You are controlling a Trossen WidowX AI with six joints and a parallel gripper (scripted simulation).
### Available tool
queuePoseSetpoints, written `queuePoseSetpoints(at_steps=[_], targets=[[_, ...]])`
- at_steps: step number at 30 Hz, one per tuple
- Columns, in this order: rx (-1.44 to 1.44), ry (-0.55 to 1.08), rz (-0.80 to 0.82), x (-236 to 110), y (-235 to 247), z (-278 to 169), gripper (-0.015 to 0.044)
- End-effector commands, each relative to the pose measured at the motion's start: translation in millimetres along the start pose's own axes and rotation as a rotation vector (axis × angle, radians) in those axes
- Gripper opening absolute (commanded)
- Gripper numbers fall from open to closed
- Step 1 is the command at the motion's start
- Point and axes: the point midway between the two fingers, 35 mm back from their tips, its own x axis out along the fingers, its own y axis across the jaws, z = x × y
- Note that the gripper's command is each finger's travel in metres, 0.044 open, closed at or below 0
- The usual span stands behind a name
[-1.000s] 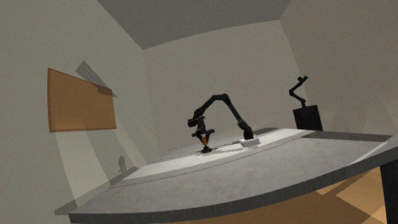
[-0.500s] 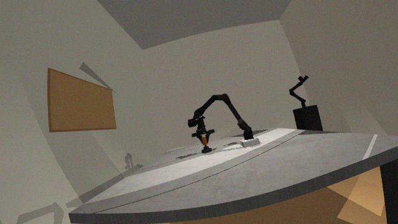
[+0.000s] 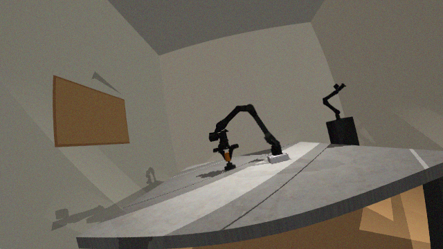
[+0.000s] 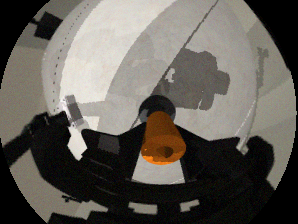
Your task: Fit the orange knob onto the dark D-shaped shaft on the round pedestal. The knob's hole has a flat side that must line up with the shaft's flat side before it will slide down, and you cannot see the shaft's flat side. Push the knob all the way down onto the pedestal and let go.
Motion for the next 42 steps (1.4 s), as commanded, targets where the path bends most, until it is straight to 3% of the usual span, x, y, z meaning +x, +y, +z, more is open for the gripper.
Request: queuePoseSetpoints(at_steps=[1,17,24,42], targets=[[-0.006,0.003,-0.003,-0.2,0.9,-0.5,0.0],[-0.014,0.003,-0.002,-4.3,5.2,-0.9,0.0],[-0.215,0.003,-0.002,-5.9,5.1,-0.8,0.0],[-0.215,0.003,-0.003,-3.8,-2.5,-0.1,0.0]])
